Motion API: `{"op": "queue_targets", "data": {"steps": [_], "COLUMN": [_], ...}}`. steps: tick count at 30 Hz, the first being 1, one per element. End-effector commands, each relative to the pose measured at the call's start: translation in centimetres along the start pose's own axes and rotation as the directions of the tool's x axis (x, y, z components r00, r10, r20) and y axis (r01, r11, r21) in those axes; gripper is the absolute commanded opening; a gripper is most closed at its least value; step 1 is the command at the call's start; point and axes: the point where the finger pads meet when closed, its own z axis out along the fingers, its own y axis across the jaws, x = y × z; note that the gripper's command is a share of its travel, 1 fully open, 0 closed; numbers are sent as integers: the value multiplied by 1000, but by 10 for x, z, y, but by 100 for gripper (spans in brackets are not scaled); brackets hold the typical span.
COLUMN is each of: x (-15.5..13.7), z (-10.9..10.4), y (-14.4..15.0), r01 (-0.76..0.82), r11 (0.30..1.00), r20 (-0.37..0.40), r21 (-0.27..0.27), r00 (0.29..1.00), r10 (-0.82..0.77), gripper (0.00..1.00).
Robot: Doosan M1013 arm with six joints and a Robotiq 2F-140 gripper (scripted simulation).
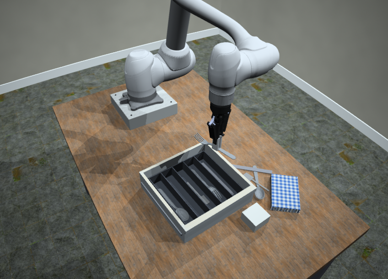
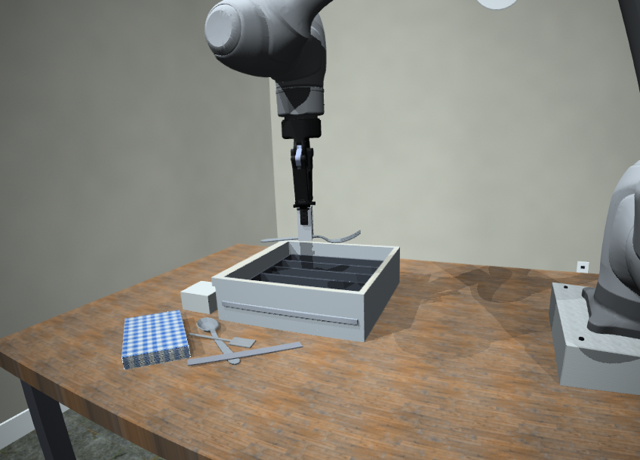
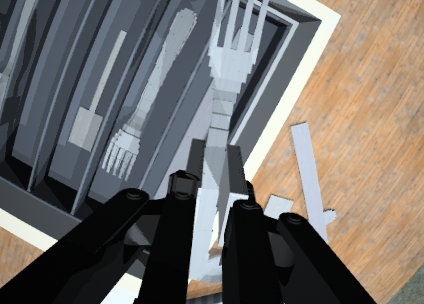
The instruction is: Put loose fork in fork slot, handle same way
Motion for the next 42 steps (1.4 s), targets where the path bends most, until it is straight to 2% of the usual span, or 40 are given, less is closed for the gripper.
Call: {"op": "queue_targets", "data": {"steps": [1, 16, 21, 25, 27, 30, 34, 38, 42], "x": [21, 21, 21, 21, 21, 21, 21, 21, 21], "z": [2, 2, 2, 2, 2, 2, 2, 2, 2], "y": [-56, -56, -56, -56, -56, -56, -56, -56, -56], "r01": [2, 26, 158, 367, 367, 565, 784, 920, 991], "r11": [1000, 1000, 987, 930, 930, 825, 621, 392, 136], "r20": [-3, -3, -3, -2, -2, -1, -2, -9, -16], "r21": [-3, -3, -4, -4, -4, -5, -3, -1, -4], "r00": [1000, 1000, 987, 930, 930, 825, 621, 392, 136], "r10": [-3, -26, -158, -367, -367, -565, -784, -920, -991], "gripper": [3, 3, 3, 3, 3, 3, 3, 3, 3]}}
